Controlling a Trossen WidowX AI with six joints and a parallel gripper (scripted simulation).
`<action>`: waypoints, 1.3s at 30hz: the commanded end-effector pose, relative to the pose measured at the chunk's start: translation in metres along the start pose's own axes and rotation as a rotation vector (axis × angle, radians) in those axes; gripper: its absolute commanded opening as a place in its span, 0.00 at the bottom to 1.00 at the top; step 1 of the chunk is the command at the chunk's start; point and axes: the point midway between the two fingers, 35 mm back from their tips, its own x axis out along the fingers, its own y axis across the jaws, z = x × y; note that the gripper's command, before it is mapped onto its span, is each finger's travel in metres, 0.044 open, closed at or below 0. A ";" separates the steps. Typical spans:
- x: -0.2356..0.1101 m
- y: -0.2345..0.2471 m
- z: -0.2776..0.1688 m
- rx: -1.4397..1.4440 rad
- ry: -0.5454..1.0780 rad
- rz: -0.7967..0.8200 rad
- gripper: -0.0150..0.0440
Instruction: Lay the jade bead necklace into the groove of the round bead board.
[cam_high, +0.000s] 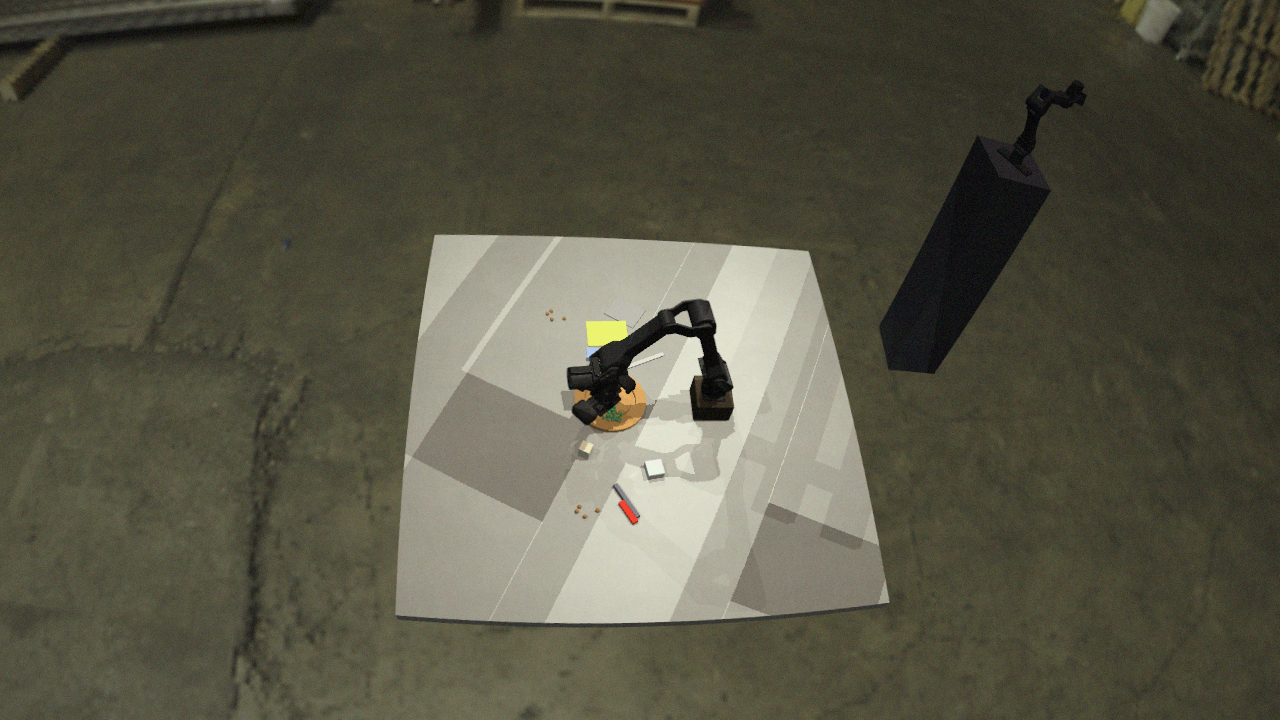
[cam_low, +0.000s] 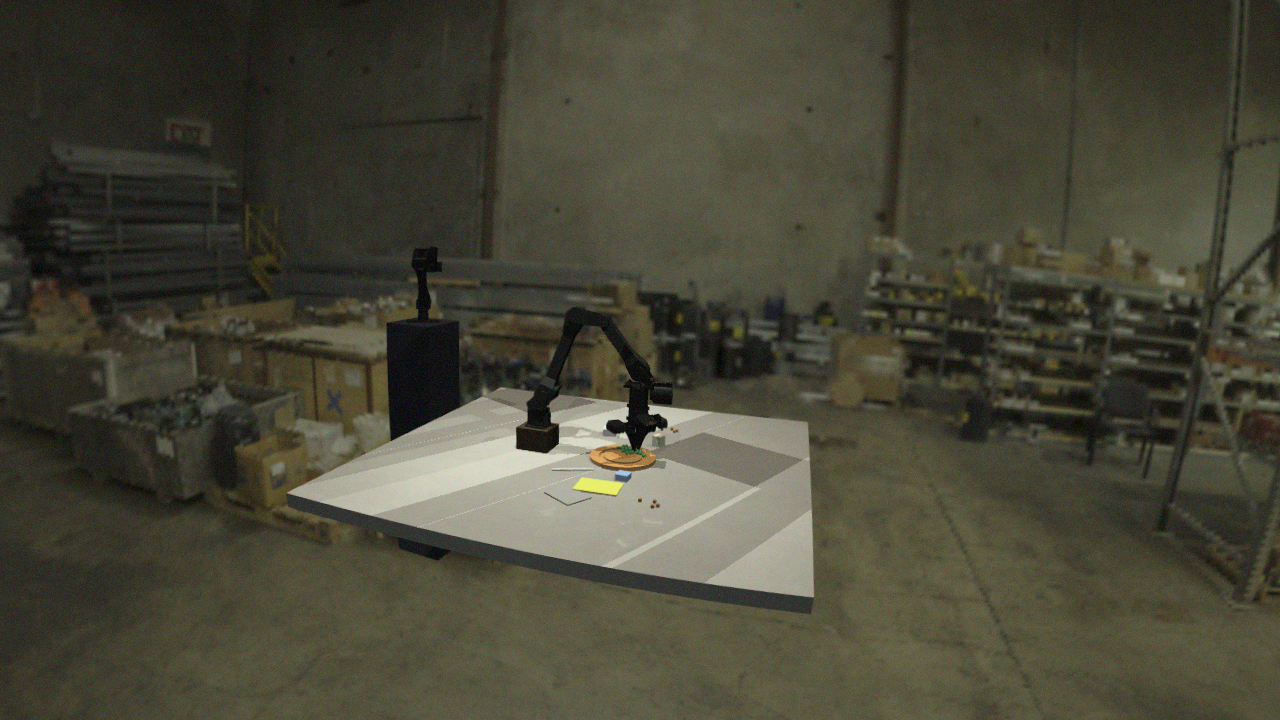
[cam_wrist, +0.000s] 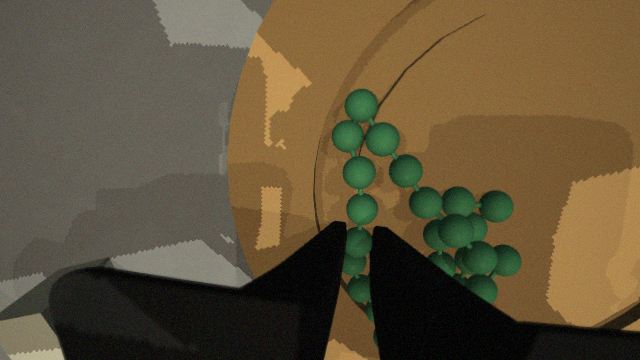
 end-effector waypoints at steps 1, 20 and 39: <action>-0.004 -0.001 -0.001 0.002 0.002 -0.003 0.25; 0.002 0.007 -0.002 0.003 0.003 -0.003 0.25; -0.003 0.007 -0.002 0.000 0.002 -0.002 1.00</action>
